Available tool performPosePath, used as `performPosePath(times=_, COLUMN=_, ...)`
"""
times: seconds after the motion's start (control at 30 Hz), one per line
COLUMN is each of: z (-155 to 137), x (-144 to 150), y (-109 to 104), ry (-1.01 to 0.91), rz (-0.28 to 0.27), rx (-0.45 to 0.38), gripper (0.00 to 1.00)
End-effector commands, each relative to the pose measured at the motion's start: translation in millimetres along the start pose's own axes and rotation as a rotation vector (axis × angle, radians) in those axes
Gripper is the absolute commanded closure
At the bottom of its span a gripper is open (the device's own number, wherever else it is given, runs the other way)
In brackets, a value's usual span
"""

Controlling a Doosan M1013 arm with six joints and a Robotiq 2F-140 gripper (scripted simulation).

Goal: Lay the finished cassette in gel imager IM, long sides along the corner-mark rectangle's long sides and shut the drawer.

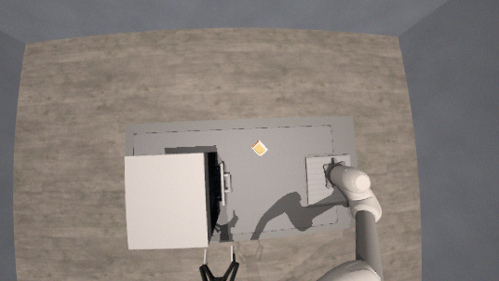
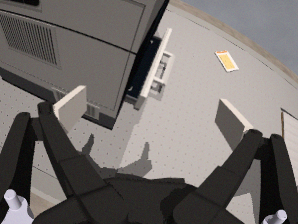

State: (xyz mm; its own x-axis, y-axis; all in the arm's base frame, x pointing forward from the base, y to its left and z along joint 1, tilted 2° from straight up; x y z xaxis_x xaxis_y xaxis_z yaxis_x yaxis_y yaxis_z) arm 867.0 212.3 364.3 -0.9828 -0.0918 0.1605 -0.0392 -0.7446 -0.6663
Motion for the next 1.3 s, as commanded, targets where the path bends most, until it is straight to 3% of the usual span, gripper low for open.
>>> performPosePath(times=0.0, z=0, x=0, y=0, ry=0.0, rz=0.0, rx=0.0, gripper=0.0)
performPosePath(times=0.57, z=0, x=0, y=0, ry=0.0, rz=0.0, rx=0.0, gripper=0.0)
performPosePath(times=1.27, z=-42, x=78, y=13, ry=-0.582, rz=0.149, rx=-0.193, gripper=0.0)
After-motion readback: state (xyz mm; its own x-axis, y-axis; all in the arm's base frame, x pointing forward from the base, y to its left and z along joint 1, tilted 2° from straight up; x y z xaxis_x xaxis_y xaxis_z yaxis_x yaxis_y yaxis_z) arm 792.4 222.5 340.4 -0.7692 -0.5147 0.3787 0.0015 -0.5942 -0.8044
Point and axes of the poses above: the point where the finger pads meet when closed, its own y axis out along the fingers, its own x axis across the jaws, z = x × y, the point moved 4 cm from there along -y, back along the fingers, and after that the axes turned 2 degrees about y, right-handed, at the moved point
